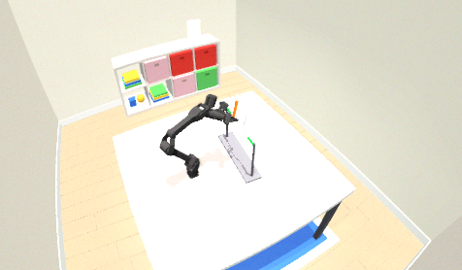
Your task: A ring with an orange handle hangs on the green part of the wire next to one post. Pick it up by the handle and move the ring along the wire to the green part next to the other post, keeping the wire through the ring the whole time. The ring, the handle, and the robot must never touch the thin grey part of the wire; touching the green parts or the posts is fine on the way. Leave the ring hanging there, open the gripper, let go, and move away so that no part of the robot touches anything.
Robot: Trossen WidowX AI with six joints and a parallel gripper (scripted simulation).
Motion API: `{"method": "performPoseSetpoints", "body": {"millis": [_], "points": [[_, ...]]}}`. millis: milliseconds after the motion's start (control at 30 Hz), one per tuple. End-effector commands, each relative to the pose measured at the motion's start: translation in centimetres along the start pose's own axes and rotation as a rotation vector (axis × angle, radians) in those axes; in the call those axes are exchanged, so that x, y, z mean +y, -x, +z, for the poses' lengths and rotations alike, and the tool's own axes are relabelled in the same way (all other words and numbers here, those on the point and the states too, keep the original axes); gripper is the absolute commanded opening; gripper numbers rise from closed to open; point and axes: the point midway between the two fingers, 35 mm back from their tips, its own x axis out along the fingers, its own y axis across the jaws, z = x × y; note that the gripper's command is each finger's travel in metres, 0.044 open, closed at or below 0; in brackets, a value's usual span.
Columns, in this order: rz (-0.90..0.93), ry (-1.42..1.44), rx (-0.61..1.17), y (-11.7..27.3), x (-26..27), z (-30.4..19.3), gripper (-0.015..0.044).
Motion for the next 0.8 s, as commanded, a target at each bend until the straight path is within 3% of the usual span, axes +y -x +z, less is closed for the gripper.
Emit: {"method": "performPoseSetpoints", "body": {"millis": [0,767], "points": [[-0.032,0.058,-0.004,-0.1,-0.2,-0.1,-0.0150],[-0.172,0.332,-0.041,-0.1,-1.4,0.1,-0.0150]]}}
